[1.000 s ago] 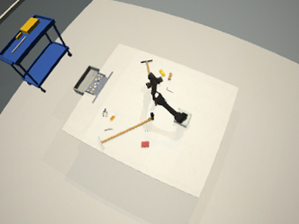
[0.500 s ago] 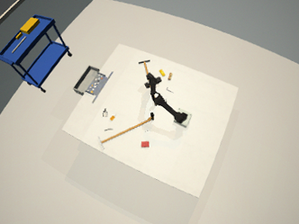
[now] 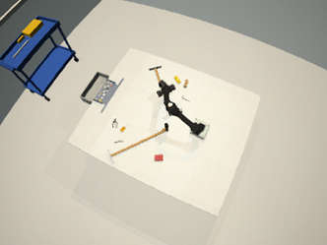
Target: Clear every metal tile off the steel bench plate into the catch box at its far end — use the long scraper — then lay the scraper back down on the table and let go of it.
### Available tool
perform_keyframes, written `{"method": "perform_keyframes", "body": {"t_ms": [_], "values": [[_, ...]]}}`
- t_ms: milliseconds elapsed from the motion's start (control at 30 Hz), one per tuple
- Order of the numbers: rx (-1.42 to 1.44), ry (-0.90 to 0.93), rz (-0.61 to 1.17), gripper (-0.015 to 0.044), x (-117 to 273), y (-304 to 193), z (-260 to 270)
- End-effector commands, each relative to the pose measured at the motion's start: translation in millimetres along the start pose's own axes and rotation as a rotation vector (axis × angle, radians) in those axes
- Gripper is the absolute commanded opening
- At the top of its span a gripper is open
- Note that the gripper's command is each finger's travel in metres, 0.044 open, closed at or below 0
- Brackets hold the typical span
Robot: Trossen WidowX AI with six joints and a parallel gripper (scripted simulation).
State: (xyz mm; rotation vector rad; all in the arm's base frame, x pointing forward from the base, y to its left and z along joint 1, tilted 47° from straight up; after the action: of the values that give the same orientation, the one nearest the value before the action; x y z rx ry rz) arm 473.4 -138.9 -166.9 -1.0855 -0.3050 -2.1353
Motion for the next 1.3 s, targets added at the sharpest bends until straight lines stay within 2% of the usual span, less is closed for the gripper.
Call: {"method": "perform_keyframes", "body": {"t_ms": [0, 1067, 1267], "values": [[0.010, 0.005, 0.000, 0.0000, -2.9, 0.8, 9.4], [0.010, 0.009, 0.001, 0.0000, -6.8, 4.1, 40.4], [-0.003, 0.003, -0.003, 0.0000, -2.9, 5.7, 32.7]]}}
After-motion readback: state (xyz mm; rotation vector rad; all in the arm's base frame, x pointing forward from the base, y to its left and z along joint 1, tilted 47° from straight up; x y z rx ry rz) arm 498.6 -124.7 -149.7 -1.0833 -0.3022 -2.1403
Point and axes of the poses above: the point midway between the two fingers, 35 mm back from their tips, its own x axis back along the fingers, its own z axis across the jaws, y = z × x, the point moved 4 cm from there along x, back along the fingers, and after that the axes turned 5 degrees about -x, right-handed, at the moved point
